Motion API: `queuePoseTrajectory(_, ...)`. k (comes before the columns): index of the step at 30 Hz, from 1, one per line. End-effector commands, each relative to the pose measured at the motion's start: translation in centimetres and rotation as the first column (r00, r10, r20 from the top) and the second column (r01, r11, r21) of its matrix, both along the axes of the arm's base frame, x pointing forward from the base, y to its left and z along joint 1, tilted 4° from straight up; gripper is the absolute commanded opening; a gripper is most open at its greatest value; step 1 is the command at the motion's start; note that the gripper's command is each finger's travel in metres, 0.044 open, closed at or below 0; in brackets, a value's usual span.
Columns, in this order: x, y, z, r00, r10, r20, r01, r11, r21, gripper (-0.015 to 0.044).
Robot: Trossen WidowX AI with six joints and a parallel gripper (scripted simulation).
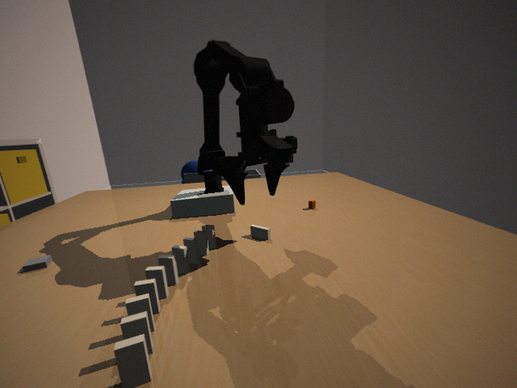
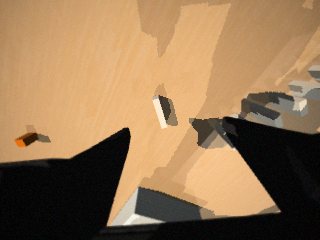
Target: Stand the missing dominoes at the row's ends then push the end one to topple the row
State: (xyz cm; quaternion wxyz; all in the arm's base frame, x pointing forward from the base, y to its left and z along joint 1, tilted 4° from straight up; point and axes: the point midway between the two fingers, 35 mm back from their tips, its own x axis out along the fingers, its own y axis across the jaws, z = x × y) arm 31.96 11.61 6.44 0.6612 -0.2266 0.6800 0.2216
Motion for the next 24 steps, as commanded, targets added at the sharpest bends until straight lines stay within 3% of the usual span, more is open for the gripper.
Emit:
queuePoseTrajectory(1,-0.9,1.5,-1.3,0.986,0.168,-0.018,-0.168,0.986,0.008,0.044)
queuePoseTrajectory(6,-0.9,1.5,-2.1,0.986,0.168,-0.018,-0.168,0.986,0.008,0.044)
queuePoseTrajectory(12,-1.2,1.4,-7.7,0.986,0.168,-0.018,-0.168,0.986,0.008,0.044)
queuePoseTrajectory(24,-1.1,1.6,-8.8,0.986,0.168,-0.018,-0.168,0.986,0.008,0.044)
